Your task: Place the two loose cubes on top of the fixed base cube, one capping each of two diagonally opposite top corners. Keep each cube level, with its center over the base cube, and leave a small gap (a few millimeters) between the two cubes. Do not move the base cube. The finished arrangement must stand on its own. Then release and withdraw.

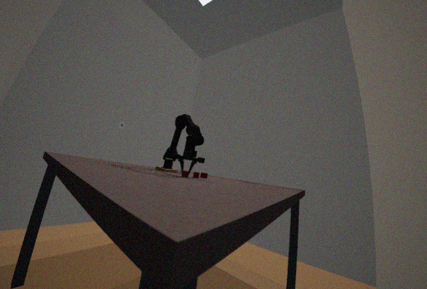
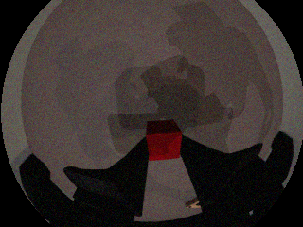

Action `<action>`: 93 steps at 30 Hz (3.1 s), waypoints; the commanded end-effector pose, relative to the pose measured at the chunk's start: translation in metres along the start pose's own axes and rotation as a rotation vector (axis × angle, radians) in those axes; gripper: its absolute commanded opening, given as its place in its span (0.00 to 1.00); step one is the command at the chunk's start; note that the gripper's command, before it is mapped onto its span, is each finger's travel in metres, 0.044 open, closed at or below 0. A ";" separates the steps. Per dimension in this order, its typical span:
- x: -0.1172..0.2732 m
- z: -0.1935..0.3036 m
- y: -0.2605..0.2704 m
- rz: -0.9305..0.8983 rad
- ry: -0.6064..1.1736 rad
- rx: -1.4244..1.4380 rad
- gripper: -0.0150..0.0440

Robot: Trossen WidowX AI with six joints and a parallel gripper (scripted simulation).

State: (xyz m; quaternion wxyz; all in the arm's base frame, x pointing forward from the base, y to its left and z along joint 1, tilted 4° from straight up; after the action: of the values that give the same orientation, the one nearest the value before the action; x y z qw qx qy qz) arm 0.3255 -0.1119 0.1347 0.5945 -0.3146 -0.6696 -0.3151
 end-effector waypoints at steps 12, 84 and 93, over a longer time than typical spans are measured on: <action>0.043 -0.004 0.003 0.001 -0.002 0.004 0.43; 0.074 0.127 0.080 -0.005 0.013 -0.126 0.43; 0.068 0.153 0.087 -0.005 0.015 -0.150 0.43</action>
State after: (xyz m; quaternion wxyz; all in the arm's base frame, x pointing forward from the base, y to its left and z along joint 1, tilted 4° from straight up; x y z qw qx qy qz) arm 0.3007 0.0578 0.1958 0.5750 -0.3509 -0.6418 -0.3666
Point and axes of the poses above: the point midway between the two fingers, 35 mm back from their tips, its own x axis back along the fingers, its own y axis across the jaws, z = x × y, the point moved 7 cm from there along x, back along the fingers, and after that the axes turned 6 degrees about -x, right-handed, at the moved point
